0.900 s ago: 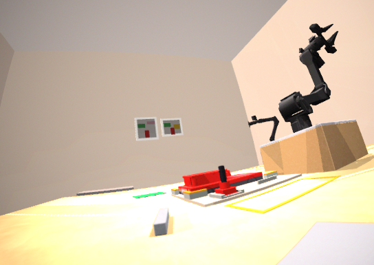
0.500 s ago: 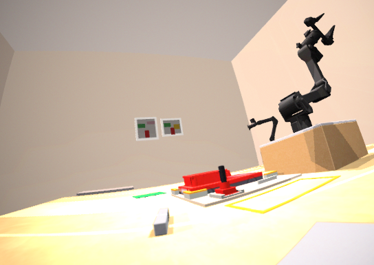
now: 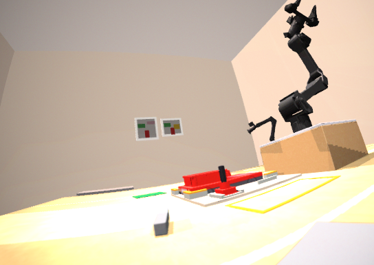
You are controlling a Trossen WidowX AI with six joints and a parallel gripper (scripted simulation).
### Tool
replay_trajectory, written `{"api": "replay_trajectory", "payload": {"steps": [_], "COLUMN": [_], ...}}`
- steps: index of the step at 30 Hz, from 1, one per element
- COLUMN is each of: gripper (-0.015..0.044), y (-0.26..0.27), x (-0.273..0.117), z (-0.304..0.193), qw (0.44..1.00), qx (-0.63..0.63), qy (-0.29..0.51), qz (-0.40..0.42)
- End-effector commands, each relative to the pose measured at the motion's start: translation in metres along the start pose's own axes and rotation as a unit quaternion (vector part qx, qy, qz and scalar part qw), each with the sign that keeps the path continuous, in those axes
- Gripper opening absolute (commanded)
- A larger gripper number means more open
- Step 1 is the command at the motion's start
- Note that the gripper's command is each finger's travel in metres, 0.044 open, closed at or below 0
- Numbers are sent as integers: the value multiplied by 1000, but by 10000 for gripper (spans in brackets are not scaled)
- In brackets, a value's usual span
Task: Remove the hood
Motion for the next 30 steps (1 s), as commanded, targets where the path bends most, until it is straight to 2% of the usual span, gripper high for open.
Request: {"api": "replay_trajectory", "payload": {"steps": [1, 9, 15, 30], "gripper": [440, 440, 440, 440], "y": [-40, -111, -145, -262], "x": [2, 2, -2, -34], "z": [10, 24, 28, 30], "qw": [999, 992, 986, 951], "qx": [7, -1, -6, -12], "qy": [-17, -51, -65, -80], "qz": [-37, -112, -150, -297]}}
Point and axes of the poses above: the point midway between the two fingers, 35 mm back from their tips, its own x axis out along the fingers, its own y axis across the jaws, z = x × y, the point moved 2 cm from there along -x, back along the fingers, and after that the axes turned 14 degrees about x, right-handed, at the moved point
